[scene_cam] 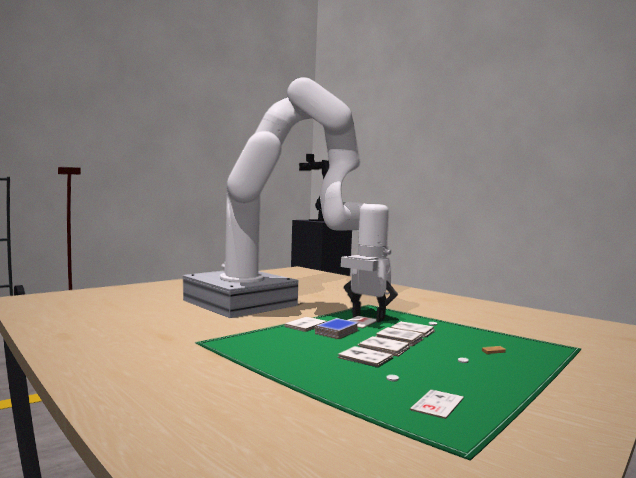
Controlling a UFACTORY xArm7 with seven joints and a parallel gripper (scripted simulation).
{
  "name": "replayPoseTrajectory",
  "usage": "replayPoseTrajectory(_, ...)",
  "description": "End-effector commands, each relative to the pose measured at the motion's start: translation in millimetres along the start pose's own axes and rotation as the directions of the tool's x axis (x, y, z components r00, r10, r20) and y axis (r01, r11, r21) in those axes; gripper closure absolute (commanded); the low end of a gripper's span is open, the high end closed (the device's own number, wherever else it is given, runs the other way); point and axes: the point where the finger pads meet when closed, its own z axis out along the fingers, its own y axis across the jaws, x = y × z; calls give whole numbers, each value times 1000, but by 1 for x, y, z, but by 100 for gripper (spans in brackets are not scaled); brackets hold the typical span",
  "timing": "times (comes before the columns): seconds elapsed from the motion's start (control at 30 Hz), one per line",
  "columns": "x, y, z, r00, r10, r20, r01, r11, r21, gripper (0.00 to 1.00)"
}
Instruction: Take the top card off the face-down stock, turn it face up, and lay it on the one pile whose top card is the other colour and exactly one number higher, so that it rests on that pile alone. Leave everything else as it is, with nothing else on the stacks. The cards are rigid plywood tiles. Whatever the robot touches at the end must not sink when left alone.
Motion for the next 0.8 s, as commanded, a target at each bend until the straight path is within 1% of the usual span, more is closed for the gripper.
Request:
replayPoseTrajectory(0.0,0,-1,-1,1000,0,1,0,1000,3,26)
replayPoseTrajectory(0.03,0,-1,-1,1000,0,1,0,1000,3,13)
replayPoseTrajectory(0.77,0,-1,-1,1000,0,1,0,1000,3,13)
